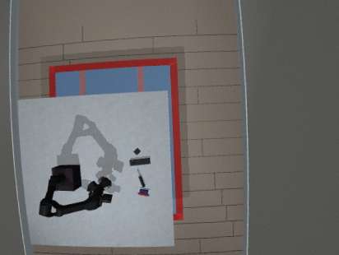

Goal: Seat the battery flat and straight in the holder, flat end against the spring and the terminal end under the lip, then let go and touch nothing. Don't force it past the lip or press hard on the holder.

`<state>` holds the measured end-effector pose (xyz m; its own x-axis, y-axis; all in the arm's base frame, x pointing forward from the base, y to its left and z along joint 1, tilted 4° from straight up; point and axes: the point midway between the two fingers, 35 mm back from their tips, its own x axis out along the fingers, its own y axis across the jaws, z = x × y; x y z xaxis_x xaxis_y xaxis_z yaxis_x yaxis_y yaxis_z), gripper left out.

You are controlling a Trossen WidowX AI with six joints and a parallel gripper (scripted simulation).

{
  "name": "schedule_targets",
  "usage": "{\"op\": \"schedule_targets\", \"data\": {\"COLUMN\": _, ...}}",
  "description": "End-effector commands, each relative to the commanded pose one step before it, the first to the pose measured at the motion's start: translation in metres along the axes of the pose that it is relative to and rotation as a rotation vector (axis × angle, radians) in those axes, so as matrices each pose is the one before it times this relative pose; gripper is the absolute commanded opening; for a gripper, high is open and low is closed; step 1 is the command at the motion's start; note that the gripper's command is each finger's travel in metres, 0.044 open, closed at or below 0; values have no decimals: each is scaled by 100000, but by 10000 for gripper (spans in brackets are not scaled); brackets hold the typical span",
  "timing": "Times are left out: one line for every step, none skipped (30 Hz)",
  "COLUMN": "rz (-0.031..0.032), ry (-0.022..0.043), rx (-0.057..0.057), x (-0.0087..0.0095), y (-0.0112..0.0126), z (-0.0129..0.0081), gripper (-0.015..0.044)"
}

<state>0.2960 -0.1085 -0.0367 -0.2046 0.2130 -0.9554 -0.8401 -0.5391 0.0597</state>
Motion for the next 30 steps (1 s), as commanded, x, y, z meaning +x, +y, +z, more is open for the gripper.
{"op": "schedule_targets", "data": {"rz": -408, "ry": -2034, "rx": -189, "x": -54, "y": -72, "z": -243, "gripper": 69}}
{"op": "schedule_targets", "data": {"rz": 61, "ry": -696, "rx": -28, "x": 32, "y": -3, "z": -42, "gripper": 69}}
{"op": "schedule_targets", "data": {"rz": 58, "ry": -698, "rx": -26, "x": 32, "y": -2, "z": -42, "gripper": 69}}
{"op": "schedule_targets", "data": {"rz": 55, "ry": -698, "rx": -25, "x": 32, "y": -2, "z": -42, "gripper": 69}}
{"op": "schedule_targets", "data": {"rz": 52, "ry": -699, "rx": -24, "x": 32, "y": -2, "z": -42, "gripper": 69}}
{"op": "schedule_targets", "data": {"rz": 49, "ry": -699, "rx": -22, "x": 32, "y": -2, "z": -42, "gripper": 69}}
{"op": "schedule_targets", "data": {"rz": 45, "ry": -699, "rx": -21, "x": 31, "y": -1, "z": -42, "gripper": 69}}
{"op": "schedule_targets", "data": {"rz": 42, "ry": -699, "rx": -20, "x": 31, "y": -1, "z": -42, "gripper": 69}}
{"op": "schedule_targets", "data": {"rz": 39, "ry": -699, "rx": -18, "x": 31, "y": -1, "z": -42, "gripper": 69}}
{"op": "schedule_targets", "data": {"rz": 56, "ry": -669, "rx": -19, "x": 29, "y": -2, "z": -41, "gripper": 69}}
{"op": "schedule_targets", "data": {"rz": 53, "ry": -669, "rx": -18, "x": 28, "y": -1, "z": -41, "gripper": 69}}
{"op": "schedule_targets", "data": {"rz": 50, "ry": -669, "rx": -17, "x": 28, "y": -1, "z": -41, "gripper": 69}}
{"op": "schedule_targets", "data": {"rz": 47, "ry": -669, "rx": -16, "x": 28, "y": -1, "z": -41, "gripper": 69}}
{"op": "schedule_targets", "data": {"rz": 44, "ry": -669, "rx": -15, "x": 28, "y": -1, "z": -41, "gripper": 69}}
{"op": "schedule_targets", "data": {"rz": 41, "ry": -670, "rx": -14, "x": 28, "y": 0, "z": -41, "gripper": 69}}
{"op": "schedule_targets", "data": {"rz": 39, "ry": -670, "rx": -12, "x": 28, "y": 0, "z": -41, "gripper": 69}}
{"op": "schedule_targets", "data": {"rz": 36, "ry": -670, "rx": -11, "x": 27, "y": 0, "z": -41, "gripper": 69}}
{"op": "schedule_targets", "data": {"rz": 33, "ry": -669, "rx": -10, "x": 27, "y": 0, "z": -41, "gripper": 69}}
{"op": "schedule_targets", "data": {"rz": 30, "ry": -670, "rx": -9, "x": 27, "y": 0, "z": -41, "gripper": 69}}
{"op": "schedule_targets", "data": {"rz": 27, "ry": -670, "rx": -8, "x": 27, "y": 1, "z": -41, "gripper": 69}}
{"op": "schedule_targets", "data": {"rz": 24, "ry": -671, "rx": -7, "x": 27, "y": 1, "z": -41, "gripper": 69}}
{"op": "schedule_targets", "data": {"rz": 21, "ry": -670, "rx": -6, "x": 27, "y": 1, "z": -41, "gripper": 69}}
{"op": "schedule_targets", "data": {"rz": 19, "ry": -671, "rx": -5, "x": 27, "y": 1, "z": -41, "gripper": 69}}
{"op": "schedule_targets", "data": {"rz": 16, "ry": -671, "rx": -4, "x": 26, "y": 2, "z": -41, "gripper": 69}}
{"op": "schedule_targets", "data": {"rz": 13, "ry": -671, "rx": -3, "x": 26, "y": 2, "z": -41, "gripper": 69}}
{"op": "schedule_targets", "data": {"rz": 10, "ry": -670, "rx": -2, "x": 26, "y": 2, "z": -40, "gripper": 69}}
{"op": "schedule_targets", "data": {"rz": 7, "ry": -671, "rx": -1, "x": 26, "y": 2, "z": -40, "gripper": 69}}
{"op": "schedule_targets", "data": {"rz": 4, "ry": -671, "rx": 0, "x": 26, "y": 2, "z": -40, "gripper": 69}}
{"op": "schedule_targets", "data": {"rz": 1, "ry": -671, "rx": 1, "x": 26, "y": 3, "z": -40, "gripper": 69}}
{"op": "schedule_targets", "data": {"rz": -1, "ry": -670, "rx": 2, "x": 25, "y": 3, "z": -40, "gripper": 69}}
